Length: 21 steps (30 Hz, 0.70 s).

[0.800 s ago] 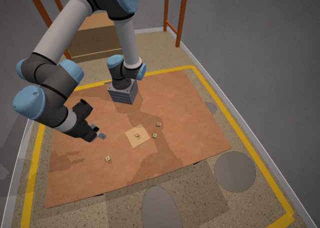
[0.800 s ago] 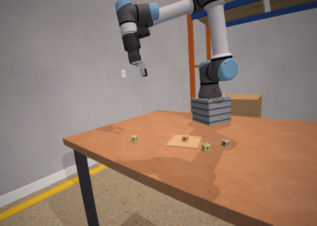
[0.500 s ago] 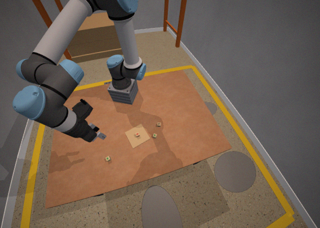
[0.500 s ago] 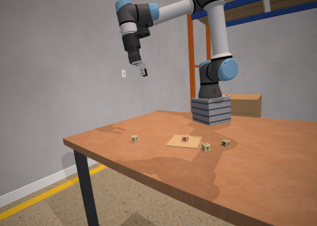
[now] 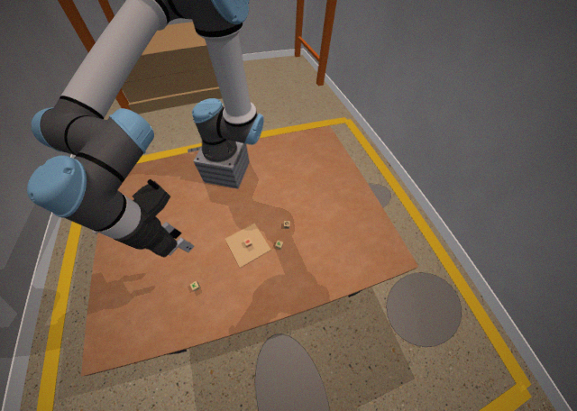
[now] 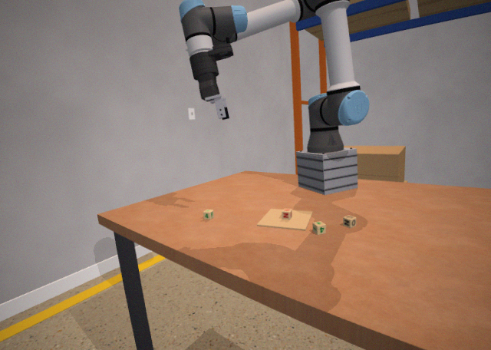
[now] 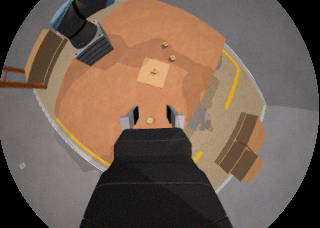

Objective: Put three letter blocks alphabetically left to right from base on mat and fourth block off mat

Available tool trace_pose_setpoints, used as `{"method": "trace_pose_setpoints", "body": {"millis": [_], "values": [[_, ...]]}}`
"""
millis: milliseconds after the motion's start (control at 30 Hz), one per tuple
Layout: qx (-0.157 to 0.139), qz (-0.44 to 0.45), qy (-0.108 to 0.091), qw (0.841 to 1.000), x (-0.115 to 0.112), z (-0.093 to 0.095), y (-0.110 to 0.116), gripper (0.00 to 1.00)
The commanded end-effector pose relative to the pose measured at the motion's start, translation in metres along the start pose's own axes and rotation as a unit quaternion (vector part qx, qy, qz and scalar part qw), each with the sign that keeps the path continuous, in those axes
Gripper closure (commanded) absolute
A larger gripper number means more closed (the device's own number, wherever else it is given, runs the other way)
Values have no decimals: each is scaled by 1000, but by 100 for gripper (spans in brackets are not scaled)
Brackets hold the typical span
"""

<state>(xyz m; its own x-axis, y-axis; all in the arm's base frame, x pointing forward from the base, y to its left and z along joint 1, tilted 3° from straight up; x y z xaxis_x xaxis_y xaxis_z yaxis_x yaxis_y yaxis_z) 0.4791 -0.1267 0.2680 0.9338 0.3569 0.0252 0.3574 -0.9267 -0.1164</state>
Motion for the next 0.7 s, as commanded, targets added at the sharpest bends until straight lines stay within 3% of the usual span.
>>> {"method": "trace_pose_setpoints", "body": {"millis": [0, 100, 233, 300, 467, 667], "values": [[3, -6, -1, 1000, 9, 15, -12, 0], [8, -14, -3, 1000, 21, 38, -32, 0], [18, -30, -9, 999, 40, 83, -74, 0], [18, -30, -9, 999, 40, 83, -74, 0], [31, -55, -19, 998, 53, 149, -147, 0], [46, -83, -35, 995, 43, 217, -235, 0]]}}
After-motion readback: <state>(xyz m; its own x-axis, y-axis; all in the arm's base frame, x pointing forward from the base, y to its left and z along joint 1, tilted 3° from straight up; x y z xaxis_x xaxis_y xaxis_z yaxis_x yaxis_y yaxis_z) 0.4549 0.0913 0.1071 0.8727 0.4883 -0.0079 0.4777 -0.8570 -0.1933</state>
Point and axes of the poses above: the point where the finger pads meet when closed, its own z axis out along the fingers, its own x axis across the jaws, y = z × x, the point moved 8 cm from there along -z, back along the fingers, and after that the axes turned 13 degrees about z, right-handed, at the moved point
